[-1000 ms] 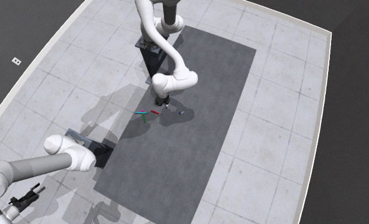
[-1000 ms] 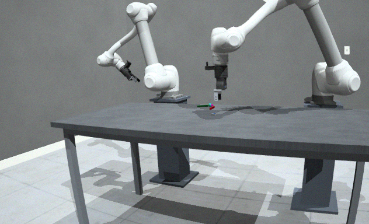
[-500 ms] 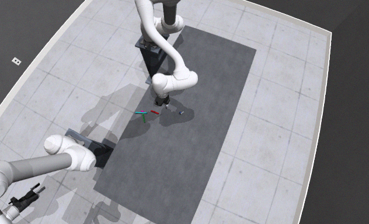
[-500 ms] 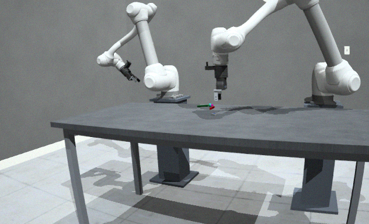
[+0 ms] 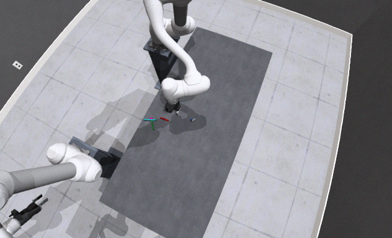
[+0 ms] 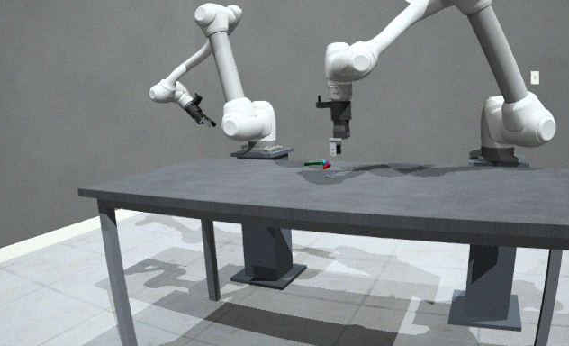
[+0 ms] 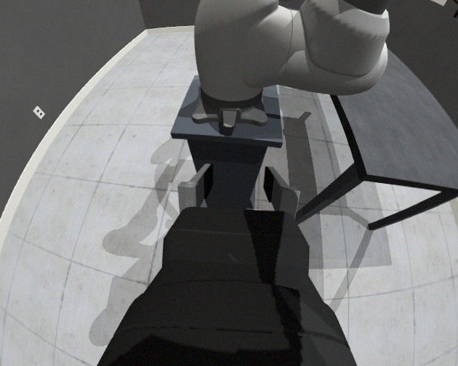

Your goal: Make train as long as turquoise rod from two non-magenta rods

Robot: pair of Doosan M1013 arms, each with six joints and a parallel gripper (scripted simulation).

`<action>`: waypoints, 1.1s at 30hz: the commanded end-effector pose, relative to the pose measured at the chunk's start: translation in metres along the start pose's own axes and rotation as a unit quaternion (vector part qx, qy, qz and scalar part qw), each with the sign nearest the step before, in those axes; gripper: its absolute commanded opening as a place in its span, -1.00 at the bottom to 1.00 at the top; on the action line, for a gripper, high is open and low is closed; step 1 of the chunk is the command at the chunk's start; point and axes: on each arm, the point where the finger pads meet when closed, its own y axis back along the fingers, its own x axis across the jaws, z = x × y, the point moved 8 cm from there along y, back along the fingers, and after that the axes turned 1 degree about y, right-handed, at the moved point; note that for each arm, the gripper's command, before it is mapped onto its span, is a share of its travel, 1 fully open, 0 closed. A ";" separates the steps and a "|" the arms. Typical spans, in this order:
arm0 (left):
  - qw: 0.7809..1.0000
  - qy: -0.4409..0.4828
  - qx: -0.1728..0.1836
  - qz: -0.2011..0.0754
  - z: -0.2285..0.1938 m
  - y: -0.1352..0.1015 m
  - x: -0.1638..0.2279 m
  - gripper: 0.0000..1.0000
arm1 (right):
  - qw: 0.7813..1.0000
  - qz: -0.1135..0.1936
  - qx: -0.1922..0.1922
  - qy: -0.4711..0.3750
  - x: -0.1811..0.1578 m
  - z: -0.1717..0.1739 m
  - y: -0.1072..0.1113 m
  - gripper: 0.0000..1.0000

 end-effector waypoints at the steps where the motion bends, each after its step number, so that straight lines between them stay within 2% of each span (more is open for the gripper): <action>1: 1.000 0.000 0.001 -0.001 0.000 0.001 0.000 1.00 | 1.000 0.000 -0.001 0.000 0.000 0.000 0.000 1.00; 4: 1.000 -0.017 0.001 -0.001 -0.004 0.001 0.005 1.00 | 1.000 0.000 -0.001 0.000 0.000 0.000 0.000 1.00; 6: 0.996 -0.089 0.001 -0.001 -0.020 0.001 0.026 1.00 | 1.000 0.000 -0.001 0.000 0.000 0.000 0.000 1.00; 13: 0.979 -0.205 0.001 -0.001 -0.044 0.001 0.063 1.00 | 1.000 0.000 -0.001 0.000 0.000 0.000 0.000 1.00; 15: 0.979 -0.205 0.001 -0.001 -0.044 0.001 0.063 1.00 | 1.000 0.000 -0.001 0.000 0.000 0.000 0.000 1.00; 16: 0.967 -0.256 0.001 -0.001 -0.054 0.001 0.079 1.00 | 1.000 0.000 -0.001 0.000 0.000 0.000 0.000 1.00; 23: 0.930 -0.368 0.000 -0.001 -0.074 0.001 0.117 1.00 | 1.000 0.000 -0.001 0.000 0.000 0.000 0.000 1.00; 33: 0.926 -0.377 0.000 -0.001 -0.075 0.001 0.120 1.00 | 1.000 0.000 -0.001 0.000 0.000 0.000 0.000 1.00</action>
